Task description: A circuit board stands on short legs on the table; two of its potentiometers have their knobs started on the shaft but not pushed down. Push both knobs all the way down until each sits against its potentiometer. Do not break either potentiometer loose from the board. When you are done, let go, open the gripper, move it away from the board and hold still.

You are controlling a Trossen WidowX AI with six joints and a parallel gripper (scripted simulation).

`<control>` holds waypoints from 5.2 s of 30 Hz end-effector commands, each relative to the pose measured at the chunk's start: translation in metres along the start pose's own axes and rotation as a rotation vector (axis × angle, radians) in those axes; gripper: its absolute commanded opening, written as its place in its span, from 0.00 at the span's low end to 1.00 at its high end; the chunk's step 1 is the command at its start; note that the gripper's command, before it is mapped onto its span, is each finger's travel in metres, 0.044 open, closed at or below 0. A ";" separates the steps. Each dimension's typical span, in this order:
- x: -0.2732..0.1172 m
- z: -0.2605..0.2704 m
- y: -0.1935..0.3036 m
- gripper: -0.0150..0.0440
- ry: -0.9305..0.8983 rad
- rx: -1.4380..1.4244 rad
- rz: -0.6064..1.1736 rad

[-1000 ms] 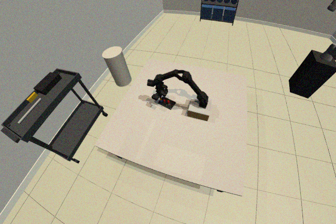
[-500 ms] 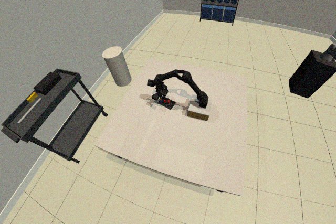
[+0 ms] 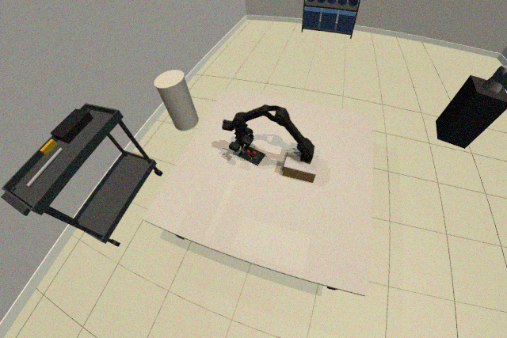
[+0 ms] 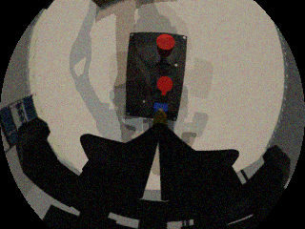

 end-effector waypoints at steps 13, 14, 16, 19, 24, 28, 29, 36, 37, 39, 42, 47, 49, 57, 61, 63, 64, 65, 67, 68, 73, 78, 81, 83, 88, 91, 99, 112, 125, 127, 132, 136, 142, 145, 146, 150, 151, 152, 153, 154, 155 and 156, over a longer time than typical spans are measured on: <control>0.020 0.000 0.003 0.25 0.001 -0.003 -0.005; 0.020 0.000 0.003 0.25 0.001 -0.003 -0.005; 0.021 0.000 0.003 0.25 0.001 -0.003 -0.005; 0.024 0.000 0.003 0.25 0.001 -0.003 -0.005; 0.025 0.000 0.003 0.25 0.001 -0.003 -0.005; 0.025 0.000 0.003 0.25 0.001 -0.003 -0.005; 0.025 0.000 0.003 0.25 0.001 -0.003 -0.005; 0.028 0.000 0.003 0.25 0.001 -0.003 -0.005; 0.028 0.000 0.003 0.25 0.001 -0.003 -0.005; 0.028 0.000 0.003 0.25 0.001 -0.003 -0.005; 0.028 0.000 0.003 0.25 0.001 -0.003 -0.005; 0.030 0.000 0.003 0.25 0.001 -0.003 -0.005; 0.031 0.000 0.003 0.25 0.001 -0.003 -0.005; 0.031 0.000 0.003 0.25 0.001 -0.003 -0.005; 0.032 0.000 0.003 0.25 0.001 -0.003 -0.005; 0.032 0.000 0.003 0.25 0.001 -0.003 -0.005; 0.032 0.000 0.003 0.25 0.001 -0.003 -0.005; 0.032 0.000 0.003 0.25 0.001 -0.003 -0.005; 0.032 0.000 0.003 0.25 0.001 -0.003 -0.005; 0.032 0.000 0.003 0.25 0.001 -0.003 -0.005; 0.032 0.000 0.003 0.25 0.001 -0.003 -0.005; 0.032 0.000 0.003 0.25 0.001 -0.003 -0.005; 0.032 0.000 0.003 0.25 0.001 -0.003 -0.005; 0.032 0.000 0.003 0.25 0.001 -0.003 -0.005; 0.032 0.000 0.003 0.25 0.001 -0.003 -0.005; 0.033 0.000 0.003 0.25 0.001 -0.003 -0.005; 0.033 0.000 0.003 0.25 0.001 -0.003 -0.005; 0.034 0.000 0.003 0.25 0.001 -0.003 -0.005; 0.035 0.000 0.003 0.25 0.001 -0.003 -0.005; 0.035 0.000 0.003 0.25 0.001 -0.003 -0.005; 0.035 0.000 0.003 0.25 0.001 -0.003 -0.005; 0.035 0.000 0.003 0.25 0.001 -0.003 -0.005; 0.030 0.000 0.003 0.25 0.001 -0.003 -0.005; 0.025 0.000 0.003 0.25 0.001 -0.003 -0.005; 0.024 0.000 0.003 0.25 0.001 -0.003 -0.005; 0.017 -0.001 0.003 0.25 0.001 -0.003 -0.005; 0.016 -0.001 0.003 0.25 0.001 -0.003 -0.005; 0.014 -0.001 0.003 0.25 0.001 -0.003 -0.005; 0.012 -0.001 0.003 0.25 0.001 -0.003 -0.005; 0.011 -0.001 0.003 0.25 0.001 -0.003 -0.005; 0.009 -0.001 0.003 0.25 0.001 -0.003 -0.005; 0.007 -0.001 0.003 0.25 0.001 -0.003 -0.005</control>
Point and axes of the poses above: the point midway between the two fingers, 35 mm back from their tips, its own x axis out along the fingers, its own z axis across the jaws, y = z × x, the point moved 4 cm from there along -x, back along the fingers, and after that the axes turned 6 degrees about -x, right-handed, at the moved point
